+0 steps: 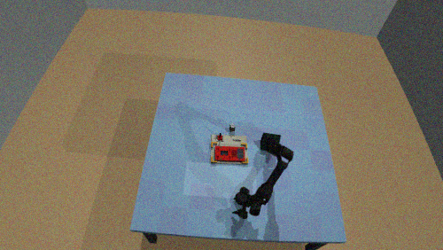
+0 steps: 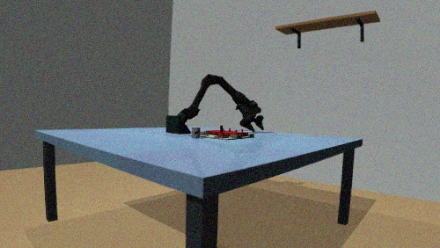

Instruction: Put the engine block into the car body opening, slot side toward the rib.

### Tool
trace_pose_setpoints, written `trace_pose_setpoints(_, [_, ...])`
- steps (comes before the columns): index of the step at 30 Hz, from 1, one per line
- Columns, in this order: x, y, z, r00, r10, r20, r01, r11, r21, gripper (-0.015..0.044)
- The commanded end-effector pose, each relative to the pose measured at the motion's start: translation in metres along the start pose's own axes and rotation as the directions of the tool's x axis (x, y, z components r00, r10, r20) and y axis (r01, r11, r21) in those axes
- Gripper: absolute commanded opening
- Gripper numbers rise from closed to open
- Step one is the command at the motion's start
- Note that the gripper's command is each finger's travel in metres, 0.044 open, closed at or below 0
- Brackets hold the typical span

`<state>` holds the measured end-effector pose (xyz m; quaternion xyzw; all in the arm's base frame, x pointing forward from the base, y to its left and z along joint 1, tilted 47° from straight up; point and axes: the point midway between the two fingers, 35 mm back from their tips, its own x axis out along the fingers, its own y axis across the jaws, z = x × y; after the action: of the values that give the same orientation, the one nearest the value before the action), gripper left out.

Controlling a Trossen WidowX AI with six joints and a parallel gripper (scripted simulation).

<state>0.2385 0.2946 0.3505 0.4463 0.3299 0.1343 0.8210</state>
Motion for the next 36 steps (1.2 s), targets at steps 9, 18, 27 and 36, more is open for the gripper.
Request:
trace_pose_setpoints(9, [0.036,-0.043,0.044,0.988,-0.144,0.054,0.140,0.988,0.064,0.0440])
trace_pose_setpoints(18, [0.053,-0.072,0.068,0.971,-0.227,0.073,0.219,0.970,0.108,0.0440])
trace_pose_setpoints(27, [0.070,-0.111,0.095,0.940,-0.336,0.066,0.320,0.931,0.177,0.0440])
trace_pose_setpoints(36, [0.083,-0.166,0.122,0.883,-0.469,0.024,0.441,0.845,0.303,0.0440])
